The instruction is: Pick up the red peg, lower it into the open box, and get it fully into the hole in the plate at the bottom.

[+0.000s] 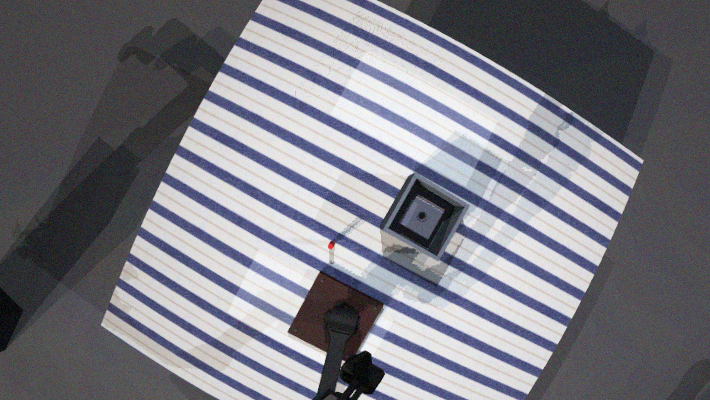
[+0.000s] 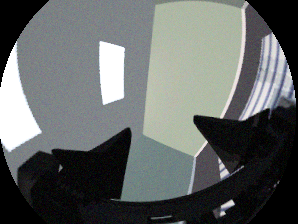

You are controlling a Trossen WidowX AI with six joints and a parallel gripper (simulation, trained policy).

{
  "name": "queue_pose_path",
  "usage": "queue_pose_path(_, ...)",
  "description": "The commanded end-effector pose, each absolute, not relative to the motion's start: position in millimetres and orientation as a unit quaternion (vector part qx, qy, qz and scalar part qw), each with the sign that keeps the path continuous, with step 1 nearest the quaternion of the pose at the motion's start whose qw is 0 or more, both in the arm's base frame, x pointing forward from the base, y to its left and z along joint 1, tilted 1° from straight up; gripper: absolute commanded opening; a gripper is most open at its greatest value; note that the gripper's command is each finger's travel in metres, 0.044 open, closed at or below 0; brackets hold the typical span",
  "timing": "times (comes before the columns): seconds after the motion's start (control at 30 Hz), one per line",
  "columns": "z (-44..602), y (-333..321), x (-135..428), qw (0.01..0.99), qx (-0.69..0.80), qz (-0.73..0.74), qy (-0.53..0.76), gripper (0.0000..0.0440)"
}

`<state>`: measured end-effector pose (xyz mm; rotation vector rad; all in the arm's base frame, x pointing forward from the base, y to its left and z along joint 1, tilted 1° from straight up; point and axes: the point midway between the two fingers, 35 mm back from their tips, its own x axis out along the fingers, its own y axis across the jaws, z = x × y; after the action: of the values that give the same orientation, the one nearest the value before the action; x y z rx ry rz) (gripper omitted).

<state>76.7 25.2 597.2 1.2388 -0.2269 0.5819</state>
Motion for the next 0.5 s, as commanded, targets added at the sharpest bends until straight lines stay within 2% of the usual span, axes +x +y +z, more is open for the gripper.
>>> queue_pose_path(0.0,574.8,36.3,99.8,0.781,0.571,0.246,-0.06,0.0423)
queue_pose_path(0.47,473.3,63.8,170.8,0.793,0.579,0.143,0.122,0.0428)
